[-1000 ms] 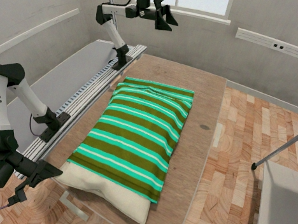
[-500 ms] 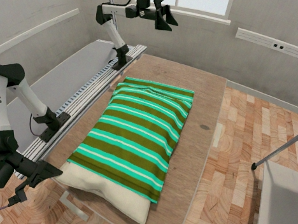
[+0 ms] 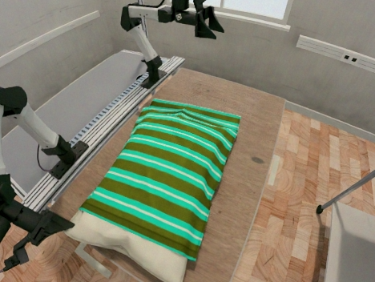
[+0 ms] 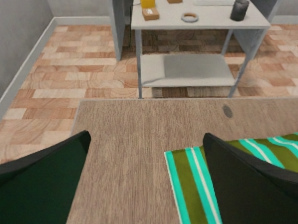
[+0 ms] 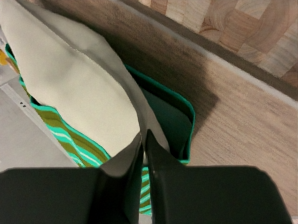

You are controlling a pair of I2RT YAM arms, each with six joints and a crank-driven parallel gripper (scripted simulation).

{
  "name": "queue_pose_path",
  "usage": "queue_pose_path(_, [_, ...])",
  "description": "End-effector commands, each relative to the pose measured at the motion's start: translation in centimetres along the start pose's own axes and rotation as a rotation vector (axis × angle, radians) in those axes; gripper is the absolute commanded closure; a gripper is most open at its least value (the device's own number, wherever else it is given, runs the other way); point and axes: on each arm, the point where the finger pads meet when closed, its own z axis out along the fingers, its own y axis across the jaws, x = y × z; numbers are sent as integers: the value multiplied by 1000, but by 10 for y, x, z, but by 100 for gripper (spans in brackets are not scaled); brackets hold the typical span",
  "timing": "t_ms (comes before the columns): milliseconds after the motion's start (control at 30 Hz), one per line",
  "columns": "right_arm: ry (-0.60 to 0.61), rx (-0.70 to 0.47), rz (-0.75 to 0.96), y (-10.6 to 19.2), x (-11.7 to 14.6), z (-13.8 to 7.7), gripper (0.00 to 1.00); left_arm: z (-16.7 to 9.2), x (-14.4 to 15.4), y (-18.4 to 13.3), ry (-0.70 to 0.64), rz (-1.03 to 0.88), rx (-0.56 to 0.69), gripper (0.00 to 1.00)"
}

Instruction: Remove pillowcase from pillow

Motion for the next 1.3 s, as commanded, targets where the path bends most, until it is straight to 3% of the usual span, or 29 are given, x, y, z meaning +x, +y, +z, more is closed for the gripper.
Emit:
queue_pose_path(0, [-51,-24,-40,8,-29,-4,99,0,-10,1,-17,-8,-8,0])
queue_pose_path(1267, [-56,-22,-37,5,-109,-5,99,0,-10,1,-17,-8,-8,0])
